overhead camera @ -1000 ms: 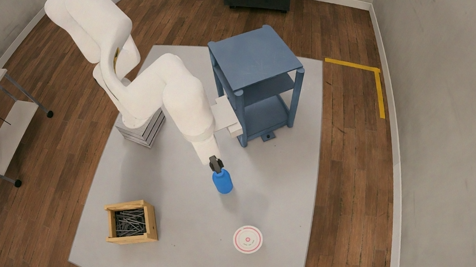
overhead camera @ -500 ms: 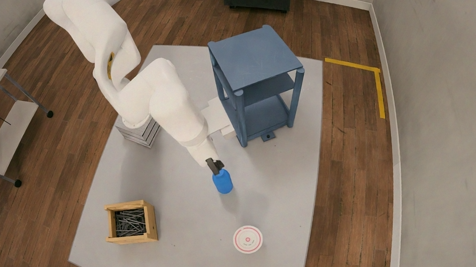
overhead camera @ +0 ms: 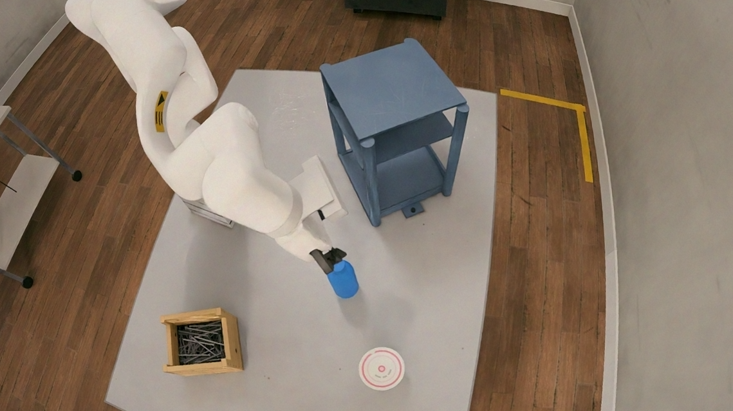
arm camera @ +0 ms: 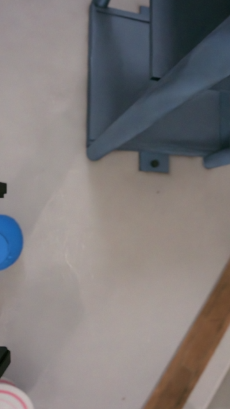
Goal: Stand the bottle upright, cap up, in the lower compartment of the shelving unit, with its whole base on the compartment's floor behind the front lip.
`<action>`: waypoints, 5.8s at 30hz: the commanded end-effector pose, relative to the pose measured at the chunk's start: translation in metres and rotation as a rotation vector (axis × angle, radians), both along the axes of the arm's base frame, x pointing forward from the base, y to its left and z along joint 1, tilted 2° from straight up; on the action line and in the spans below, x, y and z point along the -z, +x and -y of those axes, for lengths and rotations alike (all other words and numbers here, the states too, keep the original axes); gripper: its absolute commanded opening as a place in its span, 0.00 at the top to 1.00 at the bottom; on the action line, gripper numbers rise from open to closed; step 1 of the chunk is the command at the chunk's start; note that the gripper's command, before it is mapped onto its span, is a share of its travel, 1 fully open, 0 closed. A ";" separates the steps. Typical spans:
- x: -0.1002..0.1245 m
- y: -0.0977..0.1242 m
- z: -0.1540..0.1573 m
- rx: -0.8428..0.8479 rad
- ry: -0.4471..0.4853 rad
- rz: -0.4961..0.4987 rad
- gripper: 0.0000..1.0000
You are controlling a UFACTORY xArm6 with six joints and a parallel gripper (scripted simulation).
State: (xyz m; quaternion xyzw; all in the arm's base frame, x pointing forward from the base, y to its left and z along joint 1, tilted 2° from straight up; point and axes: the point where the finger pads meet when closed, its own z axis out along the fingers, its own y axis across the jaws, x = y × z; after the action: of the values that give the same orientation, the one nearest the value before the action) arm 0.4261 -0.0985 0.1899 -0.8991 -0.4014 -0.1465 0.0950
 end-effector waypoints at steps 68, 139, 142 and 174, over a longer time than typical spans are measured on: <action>0.011 0.002 0.000 -0.066 0.913 0.741 0.17; 0.055 0.002 -0.002 -0.076 0.978 0.781 0.17; 0.063 0.002 -0.002 -0.076 0.978 0.781 0.17; 0.147 0.002 -0.006 -0.076 0.978 0.781 0.17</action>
State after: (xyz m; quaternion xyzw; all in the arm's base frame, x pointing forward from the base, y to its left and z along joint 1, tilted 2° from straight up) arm 0.4273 -0.0925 0.0497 -0.6176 -0.3239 -0.6267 0.3477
